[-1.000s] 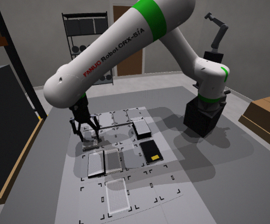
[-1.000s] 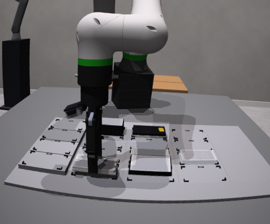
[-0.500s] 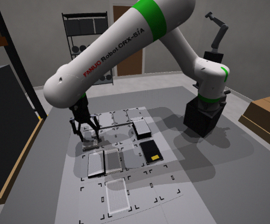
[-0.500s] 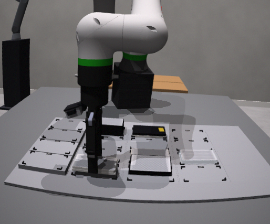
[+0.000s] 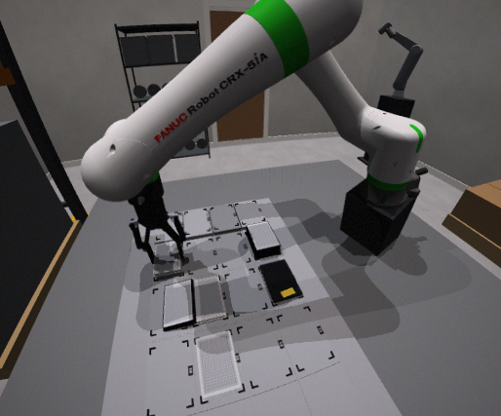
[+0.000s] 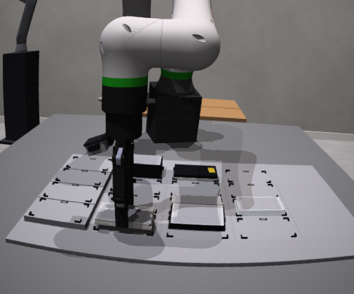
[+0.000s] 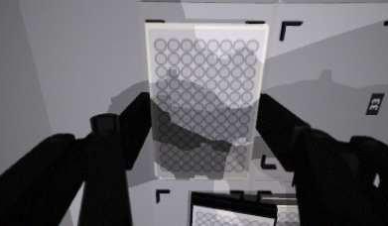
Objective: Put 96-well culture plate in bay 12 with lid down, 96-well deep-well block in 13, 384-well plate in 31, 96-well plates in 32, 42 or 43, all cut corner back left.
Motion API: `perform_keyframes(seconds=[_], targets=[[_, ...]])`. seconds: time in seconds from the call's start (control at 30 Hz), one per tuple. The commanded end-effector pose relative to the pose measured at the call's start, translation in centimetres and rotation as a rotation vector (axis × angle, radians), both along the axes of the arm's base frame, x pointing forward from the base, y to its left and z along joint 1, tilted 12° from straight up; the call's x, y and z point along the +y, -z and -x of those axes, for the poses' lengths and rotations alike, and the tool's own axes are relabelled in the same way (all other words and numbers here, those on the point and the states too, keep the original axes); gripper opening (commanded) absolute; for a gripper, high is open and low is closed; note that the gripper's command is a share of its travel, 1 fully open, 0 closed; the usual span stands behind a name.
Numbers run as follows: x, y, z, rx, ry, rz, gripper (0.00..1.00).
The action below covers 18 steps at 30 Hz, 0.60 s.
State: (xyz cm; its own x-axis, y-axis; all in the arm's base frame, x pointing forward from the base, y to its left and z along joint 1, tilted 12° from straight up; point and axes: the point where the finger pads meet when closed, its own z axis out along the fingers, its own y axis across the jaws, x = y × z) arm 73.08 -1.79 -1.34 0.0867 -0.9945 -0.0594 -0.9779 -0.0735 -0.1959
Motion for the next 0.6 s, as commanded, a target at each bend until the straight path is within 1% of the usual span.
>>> perform_keyframes(seconds=[0.0, 0.57], targets=[[-0.01, -0.05, -0.08, -0.002, 0.0, 0.0, 0.1], [0.02, 0.44, -0.18, -0.002, 0.0, 0.0, 0.1]])
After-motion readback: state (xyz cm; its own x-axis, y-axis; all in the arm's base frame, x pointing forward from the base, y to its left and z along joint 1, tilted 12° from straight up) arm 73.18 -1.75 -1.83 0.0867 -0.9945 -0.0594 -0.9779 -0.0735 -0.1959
